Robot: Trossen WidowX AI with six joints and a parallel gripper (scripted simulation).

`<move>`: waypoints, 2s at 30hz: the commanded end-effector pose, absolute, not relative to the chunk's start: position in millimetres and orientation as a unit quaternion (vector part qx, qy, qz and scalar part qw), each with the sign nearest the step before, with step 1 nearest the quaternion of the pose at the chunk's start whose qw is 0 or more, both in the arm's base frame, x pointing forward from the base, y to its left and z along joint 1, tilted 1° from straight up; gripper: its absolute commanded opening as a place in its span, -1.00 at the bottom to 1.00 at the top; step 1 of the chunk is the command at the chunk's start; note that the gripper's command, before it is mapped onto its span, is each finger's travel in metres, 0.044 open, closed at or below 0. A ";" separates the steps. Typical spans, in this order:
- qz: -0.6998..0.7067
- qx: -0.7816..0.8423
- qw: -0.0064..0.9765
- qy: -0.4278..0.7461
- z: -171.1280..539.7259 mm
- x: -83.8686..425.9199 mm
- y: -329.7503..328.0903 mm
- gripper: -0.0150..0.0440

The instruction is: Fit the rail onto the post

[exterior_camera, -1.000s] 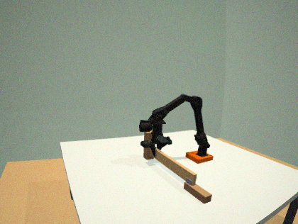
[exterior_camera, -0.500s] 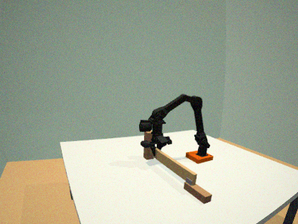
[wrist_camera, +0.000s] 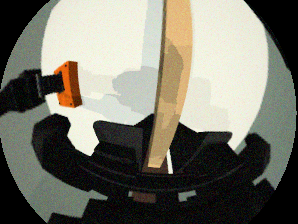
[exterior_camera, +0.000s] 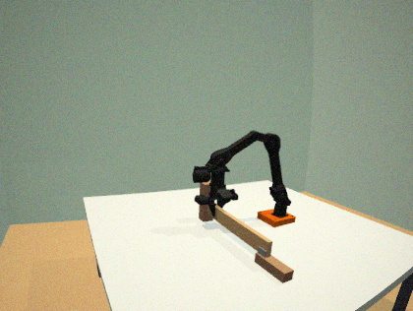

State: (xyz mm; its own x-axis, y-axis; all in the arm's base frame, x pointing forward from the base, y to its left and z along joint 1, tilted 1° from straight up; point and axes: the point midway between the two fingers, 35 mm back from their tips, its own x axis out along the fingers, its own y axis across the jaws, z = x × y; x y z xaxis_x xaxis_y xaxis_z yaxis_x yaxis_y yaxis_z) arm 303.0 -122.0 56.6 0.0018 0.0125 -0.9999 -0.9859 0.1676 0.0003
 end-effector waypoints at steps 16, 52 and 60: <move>0.456 -0.456 0.542 0.539 58.1 302.5 -128.9 -0.49; 0.459 -0.453 0.543 0.538 55.8 301.5 -129.2 1.00; 0.457 -0.455 0.543 0.538 86.0 306.6 -99.3 1.00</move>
State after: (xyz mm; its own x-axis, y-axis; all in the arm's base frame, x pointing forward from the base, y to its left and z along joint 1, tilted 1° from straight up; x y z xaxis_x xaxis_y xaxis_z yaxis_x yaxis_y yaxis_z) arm 305.0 -102.9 77.9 -0.0022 0.0100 -0.9999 -0.9872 0.1592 0.0037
